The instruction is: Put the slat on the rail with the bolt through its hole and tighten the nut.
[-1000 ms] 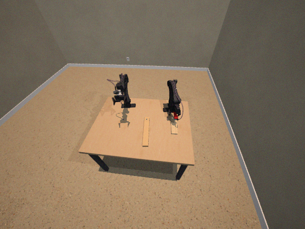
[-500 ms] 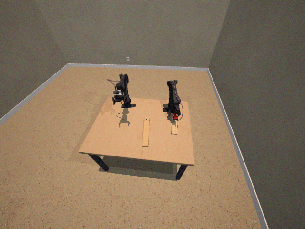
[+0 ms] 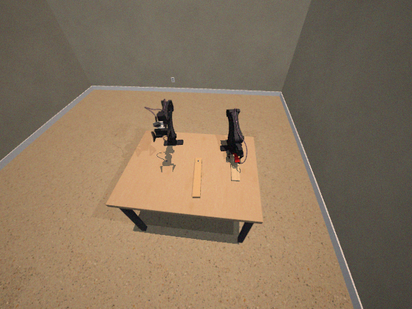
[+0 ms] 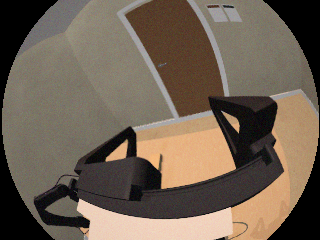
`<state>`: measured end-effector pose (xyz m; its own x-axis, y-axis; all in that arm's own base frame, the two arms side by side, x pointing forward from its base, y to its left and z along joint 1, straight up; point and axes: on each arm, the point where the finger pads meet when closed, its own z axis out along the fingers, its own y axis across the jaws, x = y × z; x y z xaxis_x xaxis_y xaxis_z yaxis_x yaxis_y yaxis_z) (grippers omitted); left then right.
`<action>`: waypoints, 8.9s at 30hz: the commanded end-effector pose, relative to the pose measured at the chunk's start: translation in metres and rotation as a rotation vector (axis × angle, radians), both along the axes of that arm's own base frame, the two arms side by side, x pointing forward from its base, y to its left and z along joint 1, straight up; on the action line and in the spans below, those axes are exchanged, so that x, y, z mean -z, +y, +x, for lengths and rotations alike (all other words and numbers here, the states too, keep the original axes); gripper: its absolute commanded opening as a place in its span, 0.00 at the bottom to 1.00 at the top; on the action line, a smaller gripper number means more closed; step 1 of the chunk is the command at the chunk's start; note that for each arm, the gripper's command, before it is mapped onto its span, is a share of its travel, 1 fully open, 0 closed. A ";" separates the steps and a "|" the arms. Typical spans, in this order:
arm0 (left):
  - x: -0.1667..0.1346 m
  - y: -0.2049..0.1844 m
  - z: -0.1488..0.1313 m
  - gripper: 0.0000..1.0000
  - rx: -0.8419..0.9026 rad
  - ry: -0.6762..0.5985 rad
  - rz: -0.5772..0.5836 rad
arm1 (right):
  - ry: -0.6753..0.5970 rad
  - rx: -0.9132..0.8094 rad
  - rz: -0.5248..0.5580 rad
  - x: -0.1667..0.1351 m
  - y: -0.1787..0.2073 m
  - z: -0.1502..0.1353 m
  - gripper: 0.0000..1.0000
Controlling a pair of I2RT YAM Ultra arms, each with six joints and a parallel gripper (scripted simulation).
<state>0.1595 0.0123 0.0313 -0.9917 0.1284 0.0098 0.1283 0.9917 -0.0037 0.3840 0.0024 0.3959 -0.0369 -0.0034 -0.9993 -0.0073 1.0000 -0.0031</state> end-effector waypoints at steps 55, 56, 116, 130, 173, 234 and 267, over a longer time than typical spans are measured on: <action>0.018 0.000 0.004 0.76 0.000 -0.019 0.001 | -0.049 0.007 0.003 -0.016 -0.001 -0.003 1.00; 0.018 0.000 0.004 0.74 0.000 -0.019 0.001 | -0.049 0.007 0.003 -0.016 -0.001 -0.003 1.00; -0.022 0.000 0.007 0.72 0.001 -0.018 0.002 | -0.049 0.007 0.003 -0.016 -0.001 -0.003 1.00; -0.039 0.000 0.006 0.72 0.001 -0.018 0.003 | -0.049 0.007 0.003 -0.016 -0.001 -0.003 1.00; -0.059 -0.021 0.025 0.72 -0.004 -0.029 0.001 | -0.049 0.007 0.003 -0.016 -0.001 -0.003 1.00; -0.065 -0.272 0.034 0.72 -0.040 -0.023 -0.015 | -0.049 0.007 0.003 -0.016 -0.001 -0.003 1.00; -0.055 -0.341 -0.009 0.72 -0.055 -0.024 -0.030 | -0.049 0.007 0.003 -0.016 -0.001 -0.003 1.00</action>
